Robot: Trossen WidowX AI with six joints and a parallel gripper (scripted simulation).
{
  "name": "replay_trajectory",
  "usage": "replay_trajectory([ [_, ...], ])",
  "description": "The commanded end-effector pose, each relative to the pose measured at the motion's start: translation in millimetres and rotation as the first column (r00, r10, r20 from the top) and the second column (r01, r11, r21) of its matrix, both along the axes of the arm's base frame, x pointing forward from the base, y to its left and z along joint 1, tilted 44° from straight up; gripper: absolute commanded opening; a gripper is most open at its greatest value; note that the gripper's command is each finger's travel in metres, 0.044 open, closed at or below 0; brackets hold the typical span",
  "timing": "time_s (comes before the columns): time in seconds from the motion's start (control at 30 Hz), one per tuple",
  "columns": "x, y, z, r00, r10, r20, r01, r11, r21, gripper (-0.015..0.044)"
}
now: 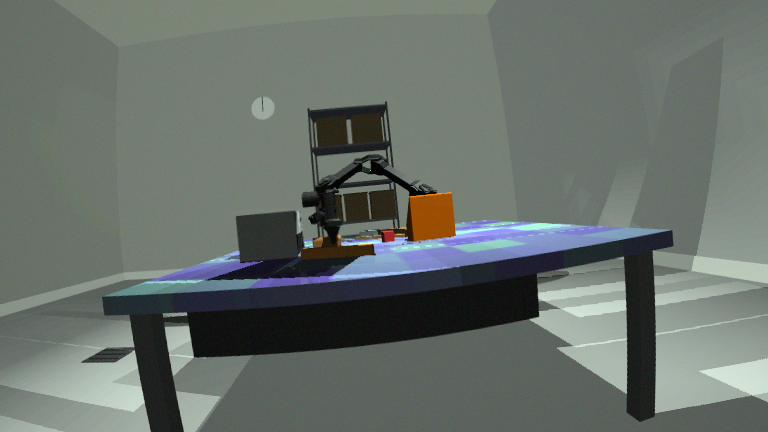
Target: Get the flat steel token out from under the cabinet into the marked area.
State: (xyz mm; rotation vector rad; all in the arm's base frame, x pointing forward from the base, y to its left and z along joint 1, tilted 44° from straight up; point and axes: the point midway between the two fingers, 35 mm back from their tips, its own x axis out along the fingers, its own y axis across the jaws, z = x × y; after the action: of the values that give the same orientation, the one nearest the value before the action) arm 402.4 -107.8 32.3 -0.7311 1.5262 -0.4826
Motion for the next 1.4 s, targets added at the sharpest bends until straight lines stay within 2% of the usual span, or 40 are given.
replay_trajectory([
  [0.0,5,0,0,1.000,-0.002,0.008,0.002,1.000,-0.001,0.0000],
  [1.37,4,18,-19,1.000,-0.002,0.007,0.002,1.000,0.000,0.0000],
])
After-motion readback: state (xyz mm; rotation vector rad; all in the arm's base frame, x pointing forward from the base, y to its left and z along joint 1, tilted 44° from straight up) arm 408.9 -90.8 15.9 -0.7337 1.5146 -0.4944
